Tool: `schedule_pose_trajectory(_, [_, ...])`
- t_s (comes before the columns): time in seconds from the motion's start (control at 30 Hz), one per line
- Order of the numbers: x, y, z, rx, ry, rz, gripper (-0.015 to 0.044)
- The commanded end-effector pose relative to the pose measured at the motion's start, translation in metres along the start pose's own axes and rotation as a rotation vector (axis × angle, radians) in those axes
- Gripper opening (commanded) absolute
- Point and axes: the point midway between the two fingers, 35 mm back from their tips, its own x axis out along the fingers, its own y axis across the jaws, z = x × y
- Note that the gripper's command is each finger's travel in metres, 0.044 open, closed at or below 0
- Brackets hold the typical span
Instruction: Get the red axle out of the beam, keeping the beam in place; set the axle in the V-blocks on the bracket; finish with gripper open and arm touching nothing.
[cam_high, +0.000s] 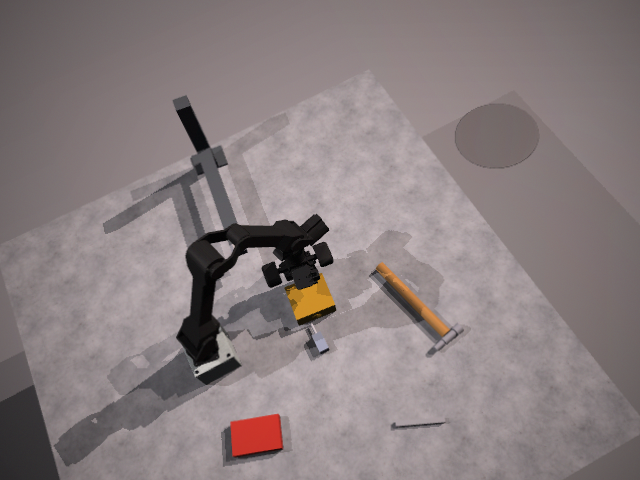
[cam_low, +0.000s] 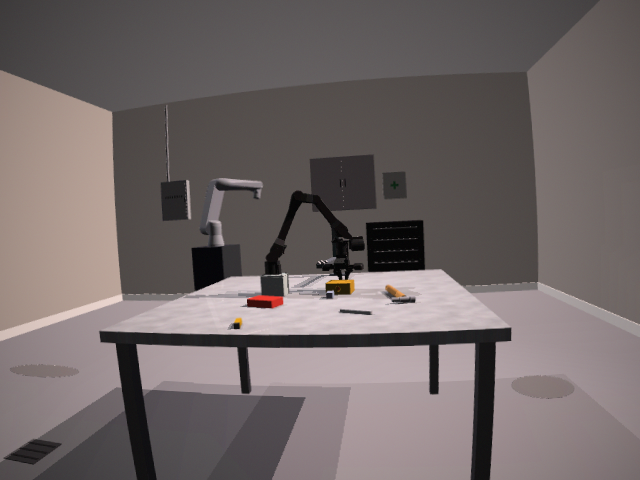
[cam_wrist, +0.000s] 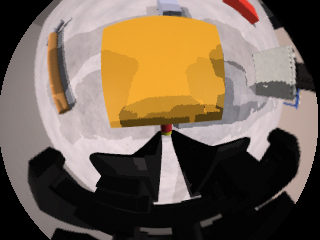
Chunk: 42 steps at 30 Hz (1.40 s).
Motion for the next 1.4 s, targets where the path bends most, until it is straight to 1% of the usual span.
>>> schedule_pose_trajectory(0.0, [0.000, 0.000, -0.002, 0.001, 0.000, 0.000, 0.0000])
schedule_pose_trajectory(1.37, [-0.003, 0.002, -0.068, 0.004, 0.005, -0.002, 0.0000])
